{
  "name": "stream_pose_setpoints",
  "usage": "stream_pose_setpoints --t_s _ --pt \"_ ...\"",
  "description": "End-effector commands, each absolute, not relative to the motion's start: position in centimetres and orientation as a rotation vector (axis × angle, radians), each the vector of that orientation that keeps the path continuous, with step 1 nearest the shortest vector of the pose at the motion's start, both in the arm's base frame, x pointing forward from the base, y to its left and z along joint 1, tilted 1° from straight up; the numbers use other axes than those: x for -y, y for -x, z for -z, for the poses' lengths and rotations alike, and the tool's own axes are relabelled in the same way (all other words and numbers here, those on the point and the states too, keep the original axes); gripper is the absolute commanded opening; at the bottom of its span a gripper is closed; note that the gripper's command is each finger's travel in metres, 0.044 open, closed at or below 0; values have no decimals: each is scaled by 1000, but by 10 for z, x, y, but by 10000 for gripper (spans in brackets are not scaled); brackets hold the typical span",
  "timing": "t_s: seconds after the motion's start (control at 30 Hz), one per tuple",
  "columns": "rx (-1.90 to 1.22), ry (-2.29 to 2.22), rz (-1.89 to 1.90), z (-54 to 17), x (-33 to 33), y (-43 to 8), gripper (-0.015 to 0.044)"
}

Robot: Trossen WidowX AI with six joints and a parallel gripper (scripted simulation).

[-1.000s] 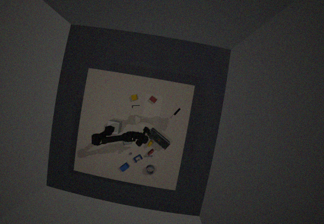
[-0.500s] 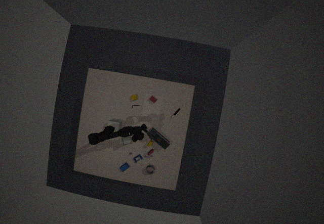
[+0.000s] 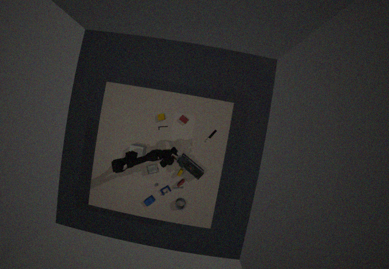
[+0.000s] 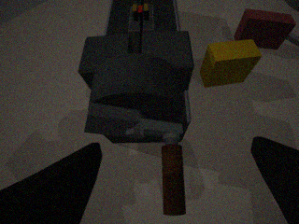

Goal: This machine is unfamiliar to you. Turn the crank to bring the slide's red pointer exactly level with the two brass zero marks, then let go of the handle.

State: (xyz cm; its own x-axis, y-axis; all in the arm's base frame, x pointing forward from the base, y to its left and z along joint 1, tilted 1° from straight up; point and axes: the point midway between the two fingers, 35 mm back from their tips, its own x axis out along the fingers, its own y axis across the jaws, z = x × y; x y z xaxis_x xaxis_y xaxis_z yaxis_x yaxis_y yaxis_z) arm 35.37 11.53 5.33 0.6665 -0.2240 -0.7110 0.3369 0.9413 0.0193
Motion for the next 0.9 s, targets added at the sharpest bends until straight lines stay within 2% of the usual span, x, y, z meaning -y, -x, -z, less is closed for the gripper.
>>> stream_pose_setpoints --t_s 0.0,0.87 --pt "-768 -162 320 -48 -115 -354 440" --pt "-769 -160 320 -5 -116 -356 440"
